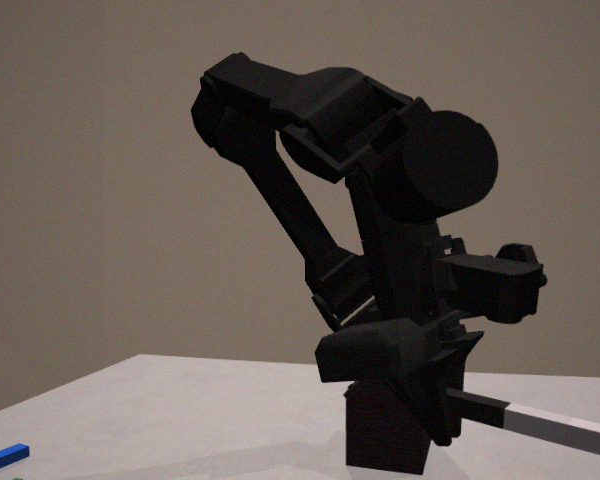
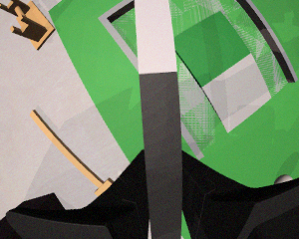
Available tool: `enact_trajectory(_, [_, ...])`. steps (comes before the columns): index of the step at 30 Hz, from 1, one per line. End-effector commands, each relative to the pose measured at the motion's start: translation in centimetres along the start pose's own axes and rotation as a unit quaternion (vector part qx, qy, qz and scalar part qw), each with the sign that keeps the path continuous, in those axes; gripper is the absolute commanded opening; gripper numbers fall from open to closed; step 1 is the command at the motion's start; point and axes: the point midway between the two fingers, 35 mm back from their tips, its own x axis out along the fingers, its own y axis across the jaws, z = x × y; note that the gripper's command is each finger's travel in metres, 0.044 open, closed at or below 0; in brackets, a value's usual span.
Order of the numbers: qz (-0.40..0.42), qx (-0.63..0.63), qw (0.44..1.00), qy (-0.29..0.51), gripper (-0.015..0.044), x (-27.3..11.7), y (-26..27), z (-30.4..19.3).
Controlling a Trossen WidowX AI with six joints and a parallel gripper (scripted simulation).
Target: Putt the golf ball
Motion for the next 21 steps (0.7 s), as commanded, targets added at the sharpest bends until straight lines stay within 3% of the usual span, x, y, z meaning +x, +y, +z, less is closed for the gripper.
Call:
enact_trajectory(1, [-0.009, 0.053, 0.999, 0.0, 0.0, -1.0, -1.7, -2.2])
enact_trajectory(21, [-0.063, 0.36, 0.93, 0.046, 0.0, -5.1, -7.5, -18.5])
